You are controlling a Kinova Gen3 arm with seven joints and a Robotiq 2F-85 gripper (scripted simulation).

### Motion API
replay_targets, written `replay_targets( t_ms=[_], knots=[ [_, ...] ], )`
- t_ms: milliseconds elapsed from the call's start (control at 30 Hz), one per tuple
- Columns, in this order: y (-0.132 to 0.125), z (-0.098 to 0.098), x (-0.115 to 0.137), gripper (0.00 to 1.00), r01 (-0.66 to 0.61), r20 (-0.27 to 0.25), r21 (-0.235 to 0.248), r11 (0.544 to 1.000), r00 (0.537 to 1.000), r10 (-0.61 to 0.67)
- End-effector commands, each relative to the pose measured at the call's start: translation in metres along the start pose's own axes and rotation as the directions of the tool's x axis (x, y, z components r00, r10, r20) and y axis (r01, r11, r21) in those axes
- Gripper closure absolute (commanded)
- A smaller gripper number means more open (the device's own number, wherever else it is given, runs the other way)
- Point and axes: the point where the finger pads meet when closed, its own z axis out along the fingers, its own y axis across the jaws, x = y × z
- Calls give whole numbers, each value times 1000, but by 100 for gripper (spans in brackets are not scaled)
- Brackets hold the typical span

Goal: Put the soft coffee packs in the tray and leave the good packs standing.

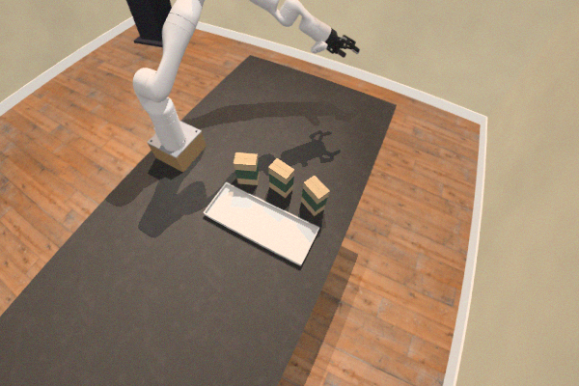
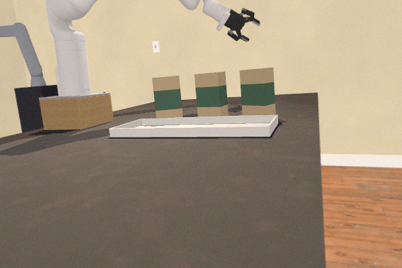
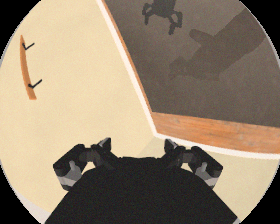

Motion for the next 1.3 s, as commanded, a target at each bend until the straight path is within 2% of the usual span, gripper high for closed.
replay_targets(
  t_ms=[0, 600, 767, 900, 1033, 1100, 1267],
  knots=[
    [-1, -1, -1, 0, -1, 2, 1, 1000, 1000, 1],
    [-1, -1, -1, 0, -2, 1, 1, 1000, 1000, 2],
    [-8, 2, 9, 0, -12, -16, 3, 1000, 1000, 12],
    [-24, 6, 36, 0, -40, -61, 10, 999, 997, 40],
    [-49, 11, 82, 0, -87, -139, 21, 996, 986, 90],
    [-49, 11, 82, 0, -87, -139, 21, 996, 986, 90],
    [-86, 9, 168, 0, -173, -275, 42, 984, 945, 178]
  ],
)
